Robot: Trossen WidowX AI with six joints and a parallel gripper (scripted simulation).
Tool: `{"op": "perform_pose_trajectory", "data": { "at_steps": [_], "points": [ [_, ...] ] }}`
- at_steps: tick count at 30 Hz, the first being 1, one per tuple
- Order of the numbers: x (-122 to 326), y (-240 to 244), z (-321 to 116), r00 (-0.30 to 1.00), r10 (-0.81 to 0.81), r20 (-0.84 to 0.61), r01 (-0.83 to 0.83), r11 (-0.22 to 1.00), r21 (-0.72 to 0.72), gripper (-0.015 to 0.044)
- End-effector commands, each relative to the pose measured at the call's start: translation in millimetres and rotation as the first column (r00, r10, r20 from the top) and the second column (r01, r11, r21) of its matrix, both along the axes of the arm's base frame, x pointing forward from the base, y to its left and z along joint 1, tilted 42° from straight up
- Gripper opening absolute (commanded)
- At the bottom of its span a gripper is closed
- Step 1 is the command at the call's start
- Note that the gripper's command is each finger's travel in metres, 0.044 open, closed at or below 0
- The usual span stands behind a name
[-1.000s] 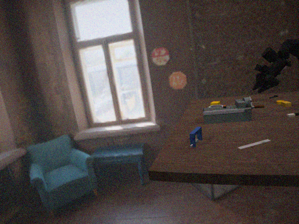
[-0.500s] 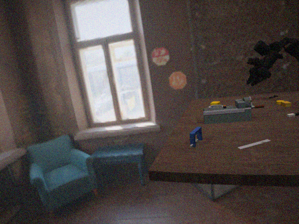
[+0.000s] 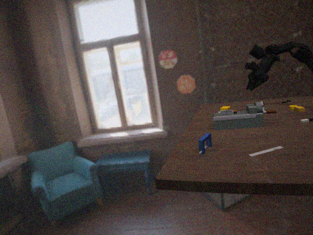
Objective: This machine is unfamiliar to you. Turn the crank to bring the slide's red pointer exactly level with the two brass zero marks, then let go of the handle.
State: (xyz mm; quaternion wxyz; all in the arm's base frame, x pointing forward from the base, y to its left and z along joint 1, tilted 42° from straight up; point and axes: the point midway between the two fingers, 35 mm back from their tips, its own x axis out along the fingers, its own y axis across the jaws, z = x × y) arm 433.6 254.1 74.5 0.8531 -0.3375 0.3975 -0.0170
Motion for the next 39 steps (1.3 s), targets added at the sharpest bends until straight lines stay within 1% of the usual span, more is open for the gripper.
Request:
{"op": "perform_pose_trajectory", "data": {
  "at_steps": [1, 6, 14, 36, 39],
  "points": [
    [15.4, -0.3, 3.1, 1.000, -0.001, -0.016, 0.001, 1.000, 0.009, 0.0440],
    [23.6, -3.9, 1.3, 1.000, -0.004, -0.024, 0.005, 1.000, 0.013, 0.0440],
    [31.7, -33.4, -32.3, 1.000, -0.006, -0.025, 0.006, 1.000, 0.013, 0.0440],
    [31.7, -33.4, -32.3, 1.000, -0.006, -0.025, 0.006, 1.000, 0.013, 0.0440],
    [31.7, -33.4, -32.3, 1.000, -0.006, -0.025, 0.006, 1.000, 0.013, 0.0361]
  ]
}}
